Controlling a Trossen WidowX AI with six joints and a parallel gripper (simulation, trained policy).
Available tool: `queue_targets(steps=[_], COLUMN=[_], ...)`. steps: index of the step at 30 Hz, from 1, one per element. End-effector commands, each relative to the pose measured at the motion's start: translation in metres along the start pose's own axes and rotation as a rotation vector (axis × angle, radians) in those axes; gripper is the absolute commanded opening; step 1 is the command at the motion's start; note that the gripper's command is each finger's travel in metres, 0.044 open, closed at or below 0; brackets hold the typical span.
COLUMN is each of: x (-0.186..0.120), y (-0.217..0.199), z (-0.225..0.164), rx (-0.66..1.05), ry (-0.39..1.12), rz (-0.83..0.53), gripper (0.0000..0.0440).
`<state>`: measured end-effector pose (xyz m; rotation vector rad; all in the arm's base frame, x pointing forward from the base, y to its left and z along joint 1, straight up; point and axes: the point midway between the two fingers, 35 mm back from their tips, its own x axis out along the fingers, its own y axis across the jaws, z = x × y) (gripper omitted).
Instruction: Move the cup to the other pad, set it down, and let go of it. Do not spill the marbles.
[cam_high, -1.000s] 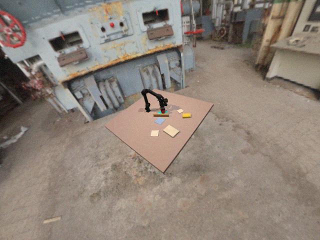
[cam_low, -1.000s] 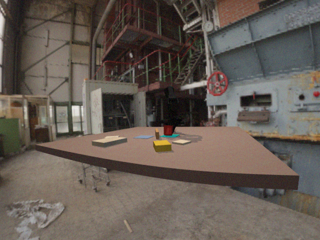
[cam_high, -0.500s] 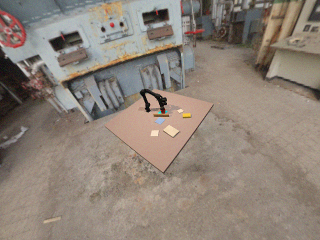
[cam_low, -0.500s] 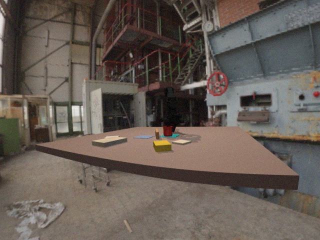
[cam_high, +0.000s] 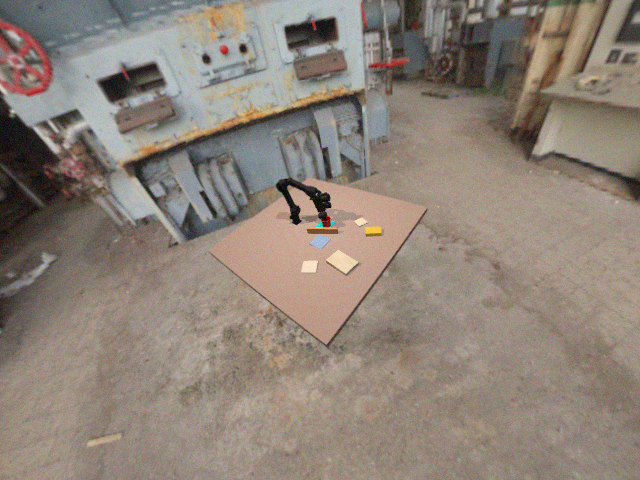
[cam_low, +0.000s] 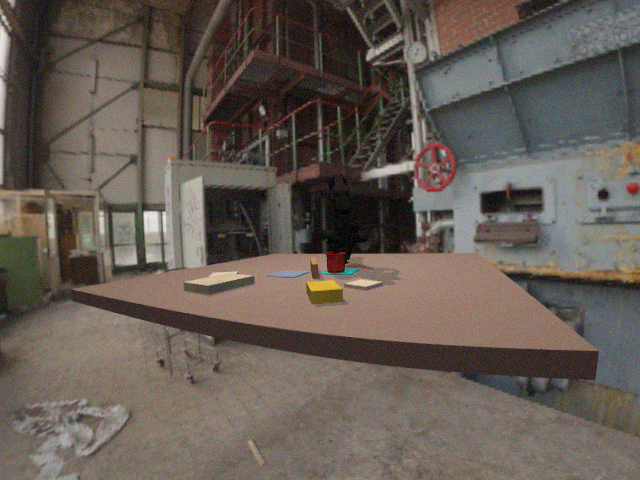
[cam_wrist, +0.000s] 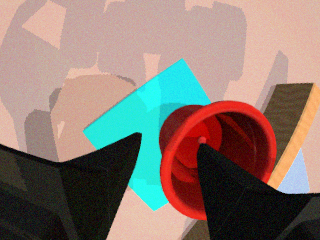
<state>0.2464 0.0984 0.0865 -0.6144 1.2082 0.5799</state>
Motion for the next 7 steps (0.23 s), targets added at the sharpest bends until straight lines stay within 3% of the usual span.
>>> queue_targets(steps=[1,7], x=[-0.003,-0.014], y=[0.001,0.000], z=[-0.001,-0.001], rx=[0.000,0.008], ry=[-0.018,-0.058], rz=[0.003,-0.006], gripper=[0.0212,0.0256])
